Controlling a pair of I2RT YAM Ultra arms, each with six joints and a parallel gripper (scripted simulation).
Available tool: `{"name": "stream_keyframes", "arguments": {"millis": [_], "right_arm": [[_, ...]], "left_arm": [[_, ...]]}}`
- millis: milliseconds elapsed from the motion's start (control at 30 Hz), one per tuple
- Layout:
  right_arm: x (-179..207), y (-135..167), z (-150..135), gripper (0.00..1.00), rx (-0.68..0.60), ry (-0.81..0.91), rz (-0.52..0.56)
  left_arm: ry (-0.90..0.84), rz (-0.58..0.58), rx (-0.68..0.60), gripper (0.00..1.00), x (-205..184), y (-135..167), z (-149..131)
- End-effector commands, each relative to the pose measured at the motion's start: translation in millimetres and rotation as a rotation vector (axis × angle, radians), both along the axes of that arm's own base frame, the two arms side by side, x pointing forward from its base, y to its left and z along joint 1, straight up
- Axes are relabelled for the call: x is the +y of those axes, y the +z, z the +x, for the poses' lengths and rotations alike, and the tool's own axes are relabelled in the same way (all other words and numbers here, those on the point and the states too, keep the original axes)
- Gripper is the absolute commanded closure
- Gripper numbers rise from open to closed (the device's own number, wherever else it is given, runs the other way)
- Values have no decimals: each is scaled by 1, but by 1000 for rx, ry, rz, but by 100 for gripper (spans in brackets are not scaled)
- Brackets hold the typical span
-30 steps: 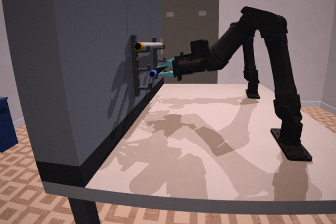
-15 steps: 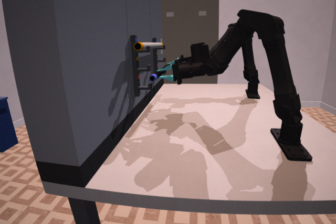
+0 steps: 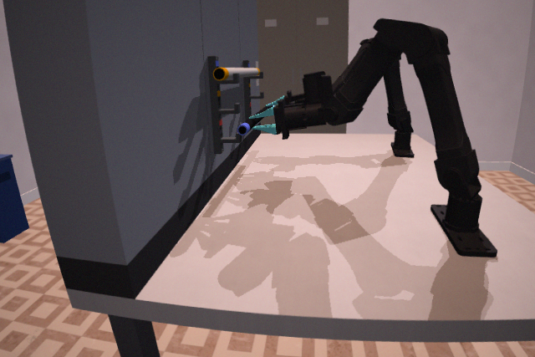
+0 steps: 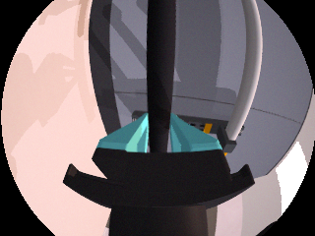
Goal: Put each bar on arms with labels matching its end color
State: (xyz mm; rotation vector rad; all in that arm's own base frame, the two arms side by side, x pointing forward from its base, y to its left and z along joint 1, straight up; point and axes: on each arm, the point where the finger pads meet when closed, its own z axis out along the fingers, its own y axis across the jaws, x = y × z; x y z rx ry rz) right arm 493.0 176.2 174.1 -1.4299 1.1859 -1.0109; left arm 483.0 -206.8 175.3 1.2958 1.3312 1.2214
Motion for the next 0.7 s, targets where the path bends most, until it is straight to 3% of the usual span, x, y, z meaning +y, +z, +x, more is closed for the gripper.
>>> {"name": "stream_keyframes", "arguments": {"millis": [0,667], "right_arm": [[0,51,13,100,-153,-12,37],[2,60,30,100,-152,-11,37]], "left_arm": [[17,-21,-123,100,3,43,10],[16,-21,-122,100,4,51,27]]}}
